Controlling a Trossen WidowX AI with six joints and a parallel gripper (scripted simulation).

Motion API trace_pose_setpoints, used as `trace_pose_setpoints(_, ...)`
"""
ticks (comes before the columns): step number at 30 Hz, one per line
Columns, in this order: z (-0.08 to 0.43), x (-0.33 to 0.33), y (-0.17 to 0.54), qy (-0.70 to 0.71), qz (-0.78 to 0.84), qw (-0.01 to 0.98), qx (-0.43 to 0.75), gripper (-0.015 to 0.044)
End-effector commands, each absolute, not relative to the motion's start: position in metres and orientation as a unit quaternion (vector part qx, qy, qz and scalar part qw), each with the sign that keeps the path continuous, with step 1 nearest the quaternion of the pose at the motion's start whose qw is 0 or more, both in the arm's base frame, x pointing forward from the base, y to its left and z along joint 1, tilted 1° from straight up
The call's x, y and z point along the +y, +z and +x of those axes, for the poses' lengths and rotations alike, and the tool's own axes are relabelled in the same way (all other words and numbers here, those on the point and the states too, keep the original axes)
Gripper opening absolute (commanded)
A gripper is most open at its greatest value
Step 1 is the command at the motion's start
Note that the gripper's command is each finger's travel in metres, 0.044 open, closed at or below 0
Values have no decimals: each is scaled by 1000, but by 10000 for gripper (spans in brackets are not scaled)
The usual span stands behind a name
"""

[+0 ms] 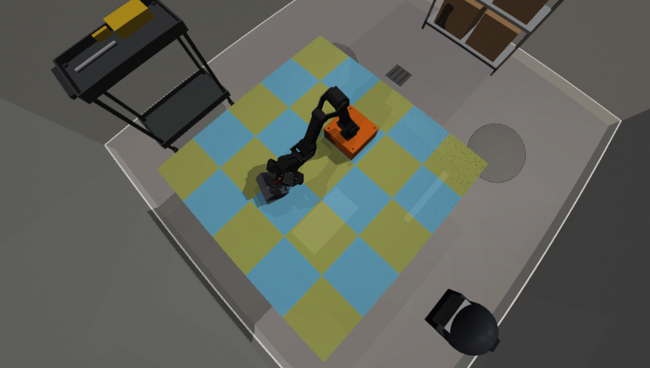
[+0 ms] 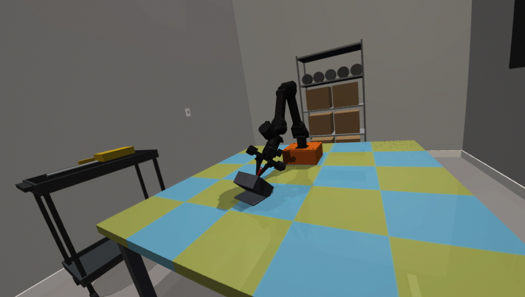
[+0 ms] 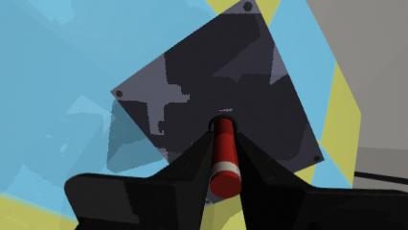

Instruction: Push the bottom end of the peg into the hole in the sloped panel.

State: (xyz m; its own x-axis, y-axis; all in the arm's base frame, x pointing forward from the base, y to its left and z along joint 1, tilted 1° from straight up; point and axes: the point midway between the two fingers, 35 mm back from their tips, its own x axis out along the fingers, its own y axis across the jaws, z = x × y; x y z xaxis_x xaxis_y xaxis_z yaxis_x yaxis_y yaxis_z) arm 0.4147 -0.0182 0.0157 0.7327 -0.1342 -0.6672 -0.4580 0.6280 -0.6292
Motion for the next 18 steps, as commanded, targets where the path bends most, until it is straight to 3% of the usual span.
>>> trace_pose_setpoints(1, 415, -18, 13, 100, -422, 829, 353, 0)
trace_pose_setpoints(10, 415, -18, 15, 98, -420, 830, 353, 0)
trace_pose_setpoints(18, 415, -18, 15, 98, -420, 830, 353, 210)
